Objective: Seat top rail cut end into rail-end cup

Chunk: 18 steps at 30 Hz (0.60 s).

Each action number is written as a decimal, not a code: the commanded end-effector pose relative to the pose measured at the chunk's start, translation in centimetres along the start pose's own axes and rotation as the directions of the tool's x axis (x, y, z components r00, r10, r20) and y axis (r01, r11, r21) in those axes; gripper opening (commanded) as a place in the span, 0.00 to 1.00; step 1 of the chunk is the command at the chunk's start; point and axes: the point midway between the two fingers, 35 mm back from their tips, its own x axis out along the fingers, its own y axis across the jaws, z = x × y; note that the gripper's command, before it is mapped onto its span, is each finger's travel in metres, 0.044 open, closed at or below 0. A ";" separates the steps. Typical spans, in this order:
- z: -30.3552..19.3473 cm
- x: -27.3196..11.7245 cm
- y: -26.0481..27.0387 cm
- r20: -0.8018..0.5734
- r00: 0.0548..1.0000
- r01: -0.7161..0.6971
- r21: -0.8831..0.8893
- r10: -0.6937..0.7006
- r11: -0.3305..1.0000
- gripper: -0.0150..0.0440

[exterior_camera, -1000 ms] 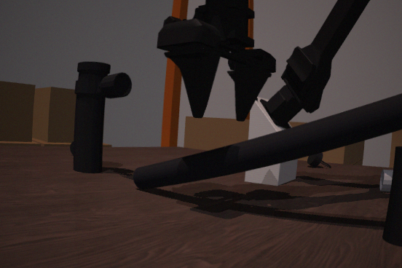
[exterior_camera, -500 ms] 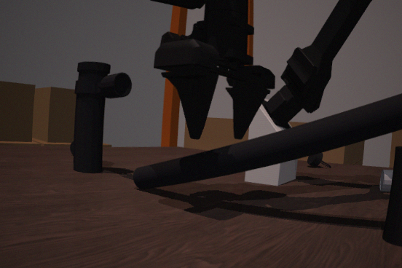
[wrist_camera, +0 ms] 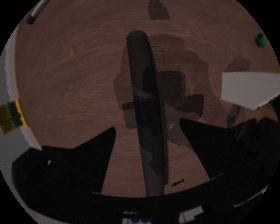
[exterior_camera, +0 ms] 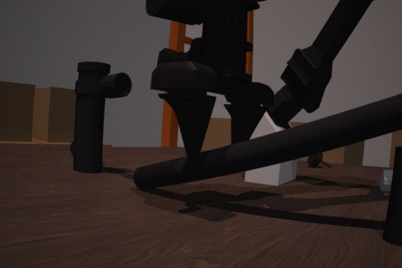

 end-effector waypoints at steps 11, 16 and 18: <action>-0.2 2.5 -0.2 -0.008 1.000 0.004 0.004 -0.004 1.000 1.00; -0.2 3.3 -0.3 -0.010 1.000 0.004 0.004 -0.004 1.000 1.00; -0.2 3.5 -0.3 -0.011 1.000 0.004 0.004 -0.004 1.000 1.00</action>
